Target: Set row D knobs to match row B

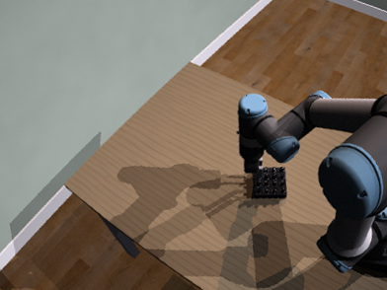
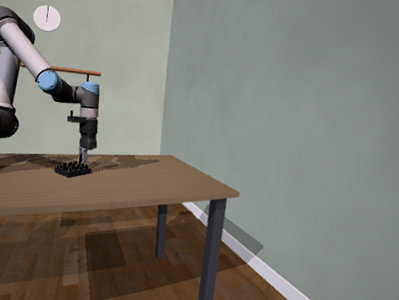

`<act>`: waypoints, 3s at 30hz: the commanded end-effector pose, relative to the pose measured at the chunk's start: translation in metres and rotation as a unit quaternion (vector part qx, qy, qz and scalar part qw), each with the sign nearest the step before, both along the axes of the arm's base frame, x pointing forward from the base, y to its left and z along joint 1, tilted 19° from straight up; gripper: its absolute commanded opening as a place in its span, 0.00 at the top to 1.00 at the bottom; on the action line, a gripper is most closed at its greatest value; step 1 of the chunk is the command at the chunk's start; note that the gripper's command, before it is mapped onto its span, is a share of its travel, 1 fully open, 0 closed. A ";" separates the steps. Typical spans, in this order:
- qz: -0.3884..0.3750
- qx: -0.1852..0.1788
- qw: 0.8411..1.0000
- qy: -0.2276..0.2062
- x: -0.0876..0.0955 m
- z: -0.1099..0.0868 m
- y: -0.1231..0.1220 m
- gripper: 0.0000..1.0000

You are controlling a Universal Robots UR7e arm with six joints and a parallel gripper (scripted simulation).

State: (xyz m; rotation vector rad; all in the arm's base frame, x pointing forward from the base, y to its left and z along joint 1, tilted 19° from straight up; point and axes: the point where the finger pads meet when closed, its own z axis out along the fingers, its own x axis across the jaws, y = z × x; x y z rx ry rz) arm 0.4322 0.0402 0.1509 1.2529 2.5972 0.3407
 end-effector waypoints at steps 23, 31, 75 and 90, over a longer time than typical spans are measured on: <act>0.000 0.000 1.000 -0.001 0.003 -0.009 0.001 0.54; 0.000 0.000 1.000 -0.001 0.005 -0.012 0.001 0.54; 0.000 0.000 1.000 -0.001 0.005 -0.013 0.001 0.70; 0.000 0.000 1.000 -0.001 0.005 -0.013 0.001 0.70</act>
